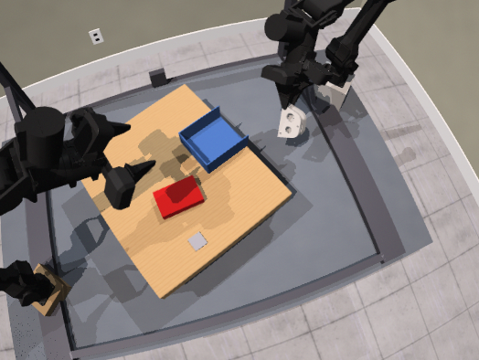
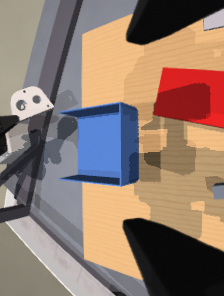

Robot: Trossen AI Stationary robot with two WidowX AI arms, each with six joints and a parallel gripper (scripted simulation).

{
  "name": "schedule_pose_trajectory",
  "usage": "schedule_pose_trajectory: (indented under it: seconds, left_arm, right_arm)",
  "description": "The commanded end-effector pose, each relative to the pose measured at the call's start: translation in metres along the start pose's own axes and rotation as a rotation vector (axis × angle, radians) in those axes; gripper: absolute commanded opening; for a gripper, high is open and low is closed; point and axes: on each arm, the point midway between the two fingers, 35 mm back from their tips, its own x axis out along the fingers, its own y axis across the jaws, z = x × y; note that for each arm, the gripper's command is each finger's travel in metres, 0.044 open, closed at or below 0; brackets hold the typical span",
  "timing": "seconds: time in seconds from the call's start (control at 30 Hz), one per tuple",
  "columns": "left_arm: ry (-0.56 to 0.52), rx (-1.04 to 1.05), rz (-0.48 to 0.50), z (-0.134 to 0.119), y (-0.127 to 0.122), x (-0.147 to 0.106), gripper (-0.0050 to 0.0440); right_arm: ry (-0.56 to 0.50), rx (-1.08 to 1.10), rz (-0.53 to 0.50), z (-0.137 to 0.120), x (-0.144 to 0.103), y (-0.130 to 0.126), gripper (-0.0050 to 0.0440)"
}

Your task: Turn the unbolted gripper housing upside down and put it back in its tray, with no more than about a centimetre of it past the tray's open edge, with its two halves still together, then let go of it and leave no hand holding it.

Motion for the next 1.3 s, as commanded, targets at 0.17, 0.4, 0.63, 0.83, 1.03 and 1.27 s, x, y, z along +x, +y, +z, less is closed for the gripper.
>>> schedule_pose_trajectory:
  seconds: [0.17,0.4,0.63,0.83,1.03,1.27]
  left_arm:
    - [0.001,-0.015,-0.032,0.004,-0.014,-0.014,0.0113]
    - [0.001,-0.015,-0.032,0.006,-0.017,-0.018,0.0113]
    - [0.001,-0.015,-0.032,0.008,-0.02,-0.024,0.0113]
    - [0.001,-0.015,-0.032,0.01,-0.023,-0.029,0.0113]
    - [0.001,-0.015,-0.032,0.011,-0.025,-0.032,0.0113]
    - [0.001,-0.015,-0.032,0.013,-0.029,-0.037,0.0113]
  right_arm:
    - [-0.025,0.002,-0.004,0.008,-0.006,-0.001,0.0437]
    - [-0.025,0.002,-0.004,0.008,-0.006,-0.001,0.0437]
    - [-0.025,0.002,-0.004,0.008,-0.006,-0.001,0.0437]
    - [-0.025,0.002,-0.004,0.008,-0.006,-0.001,0.0437]
    - [-0.025,0.002,-0.004,0.008,-0.006,-0.001,0.0437]
    - [-0.025,0.002,-0.004,0.008,-0.006,-0.001,0.0437]
